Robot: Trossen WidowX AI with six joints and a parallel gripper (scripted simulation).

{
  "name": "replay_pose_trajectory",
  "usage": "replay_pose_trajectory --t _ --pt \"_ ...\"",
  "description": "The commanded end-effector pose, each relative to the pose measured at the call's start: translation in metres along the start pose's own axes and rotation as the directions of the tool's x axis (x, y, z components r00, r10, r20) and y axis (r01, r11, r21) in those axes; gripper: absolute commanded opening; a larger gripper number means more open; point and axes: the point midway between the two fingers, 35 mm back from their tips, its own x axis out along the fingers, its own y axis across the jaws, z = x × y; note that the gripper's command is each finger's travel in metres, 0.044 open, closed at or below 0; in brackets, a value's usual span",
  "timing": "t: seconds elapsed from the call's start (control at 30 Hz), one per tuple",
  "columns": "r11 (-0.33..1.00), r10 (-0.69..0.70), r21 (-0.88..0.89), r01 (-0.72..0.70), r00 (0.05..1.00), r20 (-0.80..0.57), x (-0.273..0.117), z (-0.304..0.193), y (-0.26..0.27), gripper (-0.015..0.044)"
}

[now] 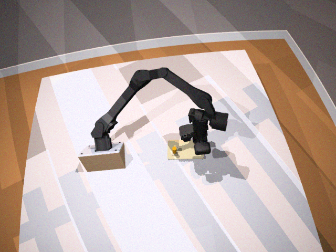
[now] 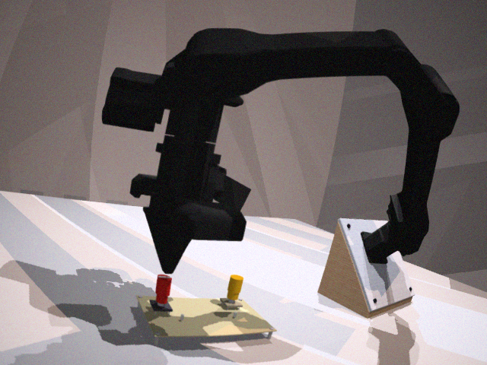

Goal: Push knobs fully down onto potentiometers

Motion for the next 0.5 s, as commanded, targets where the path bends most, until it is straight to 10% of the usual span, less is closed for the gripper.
replay_pose_trajectory --t 0.0,0.47 --pt "1.000 0.005 -0.006 -0.005 1.000 -0.008 -0.008 -0.002 0.002 0.0000" --pt "1.000 0.008 0.002 -0.008 1.000 -0.003 -0.020 0.047 0.002 0.0367"
